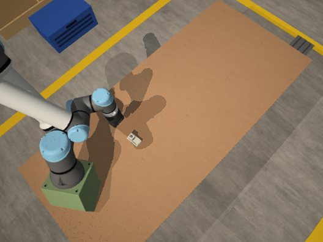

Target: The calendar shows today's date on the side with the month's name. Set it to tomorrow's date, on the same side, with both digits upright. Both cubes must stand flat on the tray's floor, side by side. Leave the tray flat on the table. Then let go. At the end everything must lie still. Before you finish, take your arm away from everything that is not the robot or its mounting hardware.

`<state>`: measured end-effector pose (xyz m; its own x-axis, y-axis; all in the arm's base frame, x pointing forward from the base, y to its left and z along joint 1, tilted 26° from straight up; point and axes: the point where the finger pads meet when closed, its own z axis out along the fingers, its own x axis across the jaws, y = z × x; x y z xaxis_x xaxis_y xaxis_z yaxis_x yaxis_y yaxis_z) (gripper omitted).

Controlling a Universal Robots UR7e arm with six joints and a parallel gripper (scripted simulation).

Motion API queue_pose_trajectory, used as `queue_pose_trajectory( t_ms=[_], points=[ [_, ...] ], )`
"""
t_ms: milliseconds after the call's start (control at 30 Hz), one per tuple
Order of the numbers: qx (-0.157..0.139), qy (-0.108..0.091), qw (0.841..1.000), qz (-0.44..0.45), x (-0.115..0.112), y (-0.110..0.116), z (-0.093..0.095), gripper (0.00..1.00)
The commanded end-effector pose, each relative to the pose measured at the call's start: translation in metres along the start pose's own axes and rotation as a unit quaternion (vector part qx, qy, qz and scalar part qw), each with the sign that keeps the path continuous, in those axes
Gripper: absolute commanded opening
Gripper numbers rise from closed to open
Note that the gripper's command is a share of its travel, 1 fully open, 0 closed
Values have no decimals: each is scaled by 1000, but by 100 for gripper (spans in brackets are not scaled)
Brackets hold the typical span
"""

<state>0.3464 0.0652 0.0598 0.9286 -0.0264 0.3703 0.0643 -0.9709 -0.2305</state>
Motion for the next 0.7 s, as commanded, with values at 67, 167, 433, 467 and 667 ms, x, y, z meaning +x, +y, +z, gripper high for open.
queue_pose_trajectory(
  t_ms=[67,167,433,467,667],
  points=[
    [-1,2,1000,0,3,5,-2,57],
    [-2,1,1000,0,5,18,-2,57],
    [-2,0,1000,1,6,94,-8,57],
    [-2,0,1000,1,5,102,-10,57],
    [-2,2,1000,1,3,123,-12,57]
  ],
)
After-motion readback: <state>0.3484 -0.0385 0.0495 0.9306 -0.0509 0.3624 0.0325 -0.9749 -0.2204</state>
